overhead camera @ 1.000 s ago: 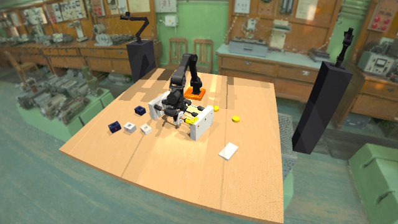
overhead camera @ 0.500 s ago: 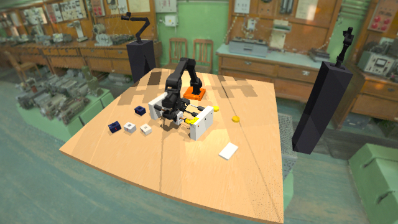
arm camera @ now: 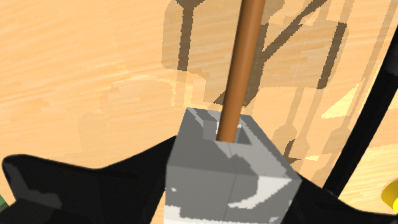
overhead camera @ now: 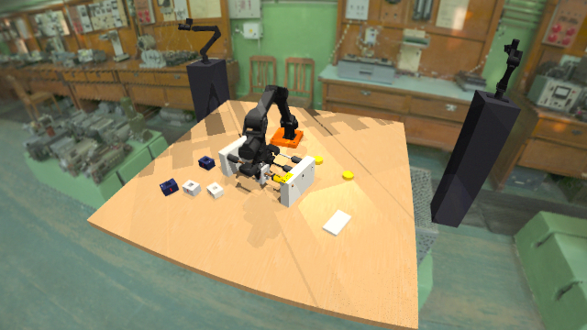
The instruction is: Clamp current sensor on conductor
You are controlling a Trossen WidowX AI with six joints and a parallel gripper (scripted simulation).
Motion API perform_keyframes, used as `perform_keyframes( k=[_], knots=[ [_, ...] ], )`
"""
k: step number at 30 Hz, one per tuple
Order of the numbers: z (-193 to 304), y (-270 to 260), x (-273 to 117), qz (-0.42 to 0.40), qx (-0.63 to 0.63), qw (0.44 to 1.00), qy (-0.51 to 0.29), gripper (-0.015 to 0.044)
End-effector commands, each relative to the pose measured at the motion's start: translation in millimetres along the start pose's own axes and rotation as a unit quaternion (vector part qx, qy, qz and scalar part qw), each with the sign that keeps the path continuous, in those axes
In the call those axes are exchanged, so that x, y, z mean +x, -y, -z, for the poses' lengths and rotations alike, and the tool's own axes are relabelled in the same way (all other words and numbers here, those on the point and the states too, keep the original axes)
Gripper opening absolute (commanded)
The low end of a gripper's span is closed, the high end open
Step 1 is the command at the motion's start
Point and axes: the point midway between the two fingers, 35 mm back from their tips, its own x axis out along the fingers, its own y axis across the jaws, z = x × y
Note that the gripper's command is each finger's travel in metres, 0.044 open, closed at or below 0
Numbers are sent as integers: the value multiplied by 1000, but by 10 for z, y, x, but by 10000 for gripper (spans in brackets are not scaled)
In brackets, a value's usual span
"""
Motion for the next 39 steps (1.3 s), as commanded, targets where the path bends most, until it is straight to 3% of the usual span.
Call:
perform_keyframes(
  k=[1, 10, 39],
  knots=[
    [0, 0, 0, 0, 0, 1000, 0, 26],
    [0, 0, 0, 0, 0, 1000, 0, 263],
    [0, 0, 0, 0, 0, 1000, 0, 267]
  ],
)
